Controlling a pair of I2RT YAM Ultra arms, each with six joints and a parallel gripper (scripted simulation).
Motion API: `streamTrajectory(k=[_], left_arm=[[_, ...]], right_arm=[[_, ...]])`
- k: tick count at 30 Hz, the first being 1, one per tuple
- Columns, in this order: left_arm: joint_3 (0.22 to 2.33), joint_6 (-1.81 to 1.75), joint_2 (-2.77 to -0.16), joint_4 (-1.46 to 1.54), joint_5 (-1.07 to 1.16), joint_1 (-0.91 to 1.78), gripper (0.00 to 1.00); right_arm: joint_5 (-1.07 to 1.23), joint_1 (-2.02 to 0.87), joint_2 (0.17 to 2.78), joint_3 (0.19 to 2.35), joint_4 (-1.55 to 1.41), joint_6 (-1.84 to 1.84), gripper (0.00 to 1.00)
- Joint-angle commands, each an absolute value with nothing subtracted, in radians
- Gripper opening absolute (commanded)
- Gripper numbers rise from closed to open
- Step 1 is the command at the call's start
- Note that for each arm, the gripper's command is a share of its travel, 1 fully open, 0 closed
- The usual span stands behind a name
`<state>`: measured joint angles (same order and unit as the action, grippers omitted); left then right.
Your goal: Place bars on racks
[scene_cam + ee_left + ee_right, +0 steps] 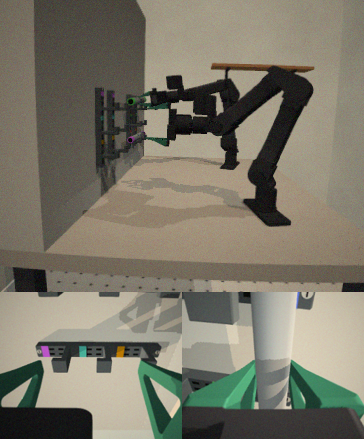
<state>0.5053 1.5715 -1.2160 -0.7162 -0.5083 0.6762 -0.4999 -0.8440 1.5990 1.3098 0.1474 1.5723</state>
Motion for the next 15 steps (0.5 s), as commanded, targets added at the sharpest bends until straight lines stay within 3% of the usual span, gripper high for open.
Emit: streamTrajectory(k=[1, 15], left_arm=[[0.495, 1.571, -1.222, -0.727, -0.514, 0.685, 1.0], [0.495, 1.571, -1.222, -0.727, -0.514, 0.685, 1.0]], right_arm=[[-0.501, -0.841, 1.552, 1.365, 0.187, 1.571, 0.0], [-0.504, -0.844, 1.554, 1.371, 0.183, 1.57, 0.0]])
